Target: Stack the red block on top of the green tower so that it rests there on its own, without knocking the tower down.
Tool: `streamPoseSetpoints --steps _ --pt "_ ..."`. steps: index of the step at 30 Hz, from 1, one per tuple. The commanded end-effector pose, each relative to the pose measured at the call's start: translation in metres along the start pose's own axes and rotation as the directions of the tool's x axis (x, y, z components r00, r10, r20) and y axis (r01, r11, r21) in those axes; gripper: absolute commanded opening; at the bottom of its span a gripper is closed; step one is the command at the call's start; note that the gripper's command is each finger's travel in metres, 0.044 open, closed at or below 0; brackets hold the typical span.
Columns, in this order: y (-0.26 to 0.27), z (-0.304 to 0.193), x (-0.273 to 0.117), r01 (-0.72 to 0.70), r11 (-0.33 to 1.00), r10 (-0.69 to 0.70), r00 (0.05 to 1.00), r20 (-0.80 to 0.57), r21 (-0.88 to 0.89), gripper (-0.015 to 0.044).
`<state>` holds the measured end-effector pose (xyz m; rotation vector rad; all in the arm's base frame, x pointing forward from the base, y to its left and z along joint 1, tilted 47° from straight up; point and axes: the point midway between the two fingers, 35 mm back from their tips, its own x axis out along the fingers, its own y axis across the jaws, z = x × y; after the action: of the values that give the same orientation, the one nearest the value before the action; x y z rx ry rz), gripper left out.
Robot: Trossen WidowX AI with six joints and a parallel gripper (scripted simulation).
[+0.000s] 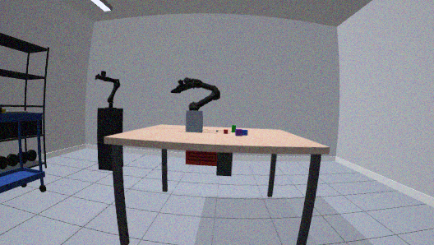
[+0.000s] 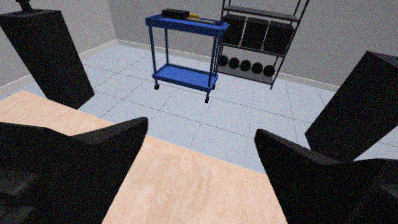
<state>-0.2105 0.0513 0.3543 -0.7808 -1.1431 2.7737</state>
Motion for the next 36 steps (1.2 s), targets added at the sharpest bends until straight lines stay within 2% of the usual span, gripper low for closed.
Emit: streamPoseSetpoints --steps 1,2,17,36 --pt "0.000 0.000 0.000 0.001 1.000 -0.001 1.000 -0.002 0.001 0.0426" --pt "-0.001 -0.001 0.001 0.003 1.000 -0.003 1.000 -0.006 0.005 0.0440" --pt "-0.041 -0.064 0.018 0.155 0.970 -0.104 0.961 -0.256 0.185 0.0440" --pt "-0.083 -0.173 0.000 0.428 0.820 -0.157 0.806 -0.572 0.379 0.0440"
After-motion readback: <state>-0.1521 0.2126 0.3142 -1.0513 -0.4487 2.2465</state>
